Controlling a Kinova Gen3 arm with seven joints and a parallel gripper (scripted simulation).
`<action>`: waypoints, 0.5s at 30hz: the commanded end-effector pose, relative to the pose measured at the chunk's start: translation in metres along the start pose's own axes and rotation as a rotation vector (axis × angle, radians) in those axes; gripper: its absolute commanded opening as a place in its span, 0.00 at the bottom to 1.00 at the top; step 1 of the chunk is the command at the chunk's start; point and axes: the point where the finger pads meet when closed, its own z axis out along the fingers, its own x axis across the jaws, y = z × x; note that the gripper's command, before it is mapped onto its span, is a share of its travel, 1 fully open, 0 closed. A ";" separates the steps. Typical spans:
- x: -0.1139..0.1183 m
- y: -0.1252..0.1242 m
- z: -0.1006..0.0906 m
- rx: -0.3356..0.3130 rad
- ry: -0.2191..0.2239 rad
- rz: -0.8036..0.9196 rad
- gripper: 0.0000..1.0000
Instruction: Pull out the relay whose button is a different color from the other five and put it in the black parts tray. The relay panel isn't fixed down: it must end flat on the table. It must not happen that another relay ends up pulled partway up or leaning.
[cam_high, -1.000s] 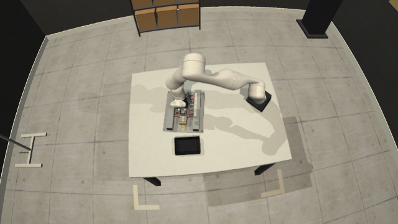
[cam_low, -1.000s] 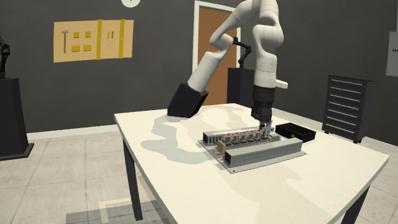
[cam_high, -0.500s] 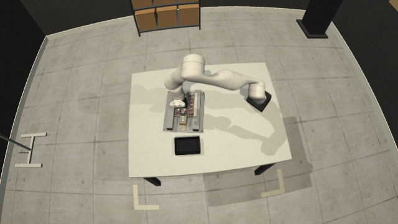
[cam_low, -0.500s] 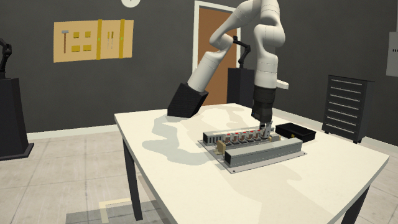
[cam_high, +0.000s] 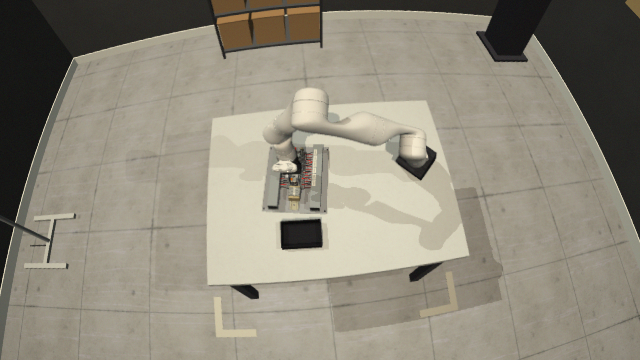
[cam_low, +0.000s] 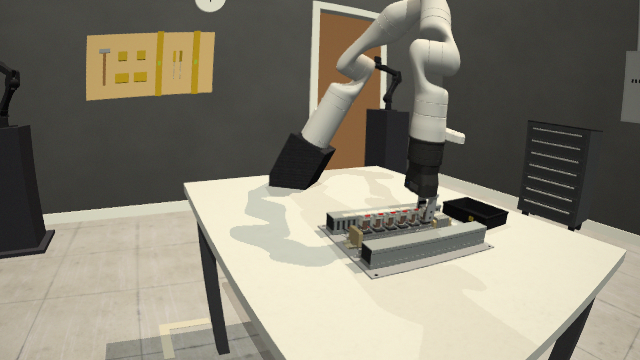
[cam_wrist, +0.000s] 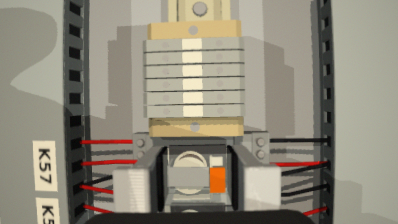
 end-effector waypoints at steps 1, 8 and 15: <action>0.000 0.000 -0.001 0.000 0.010 0.000 0.00; 0.000 0.000 -0.001 0.000 0.026 0.000 0.00; 0.000 0.000 -0.001 0.000 0.029 0.000 0.00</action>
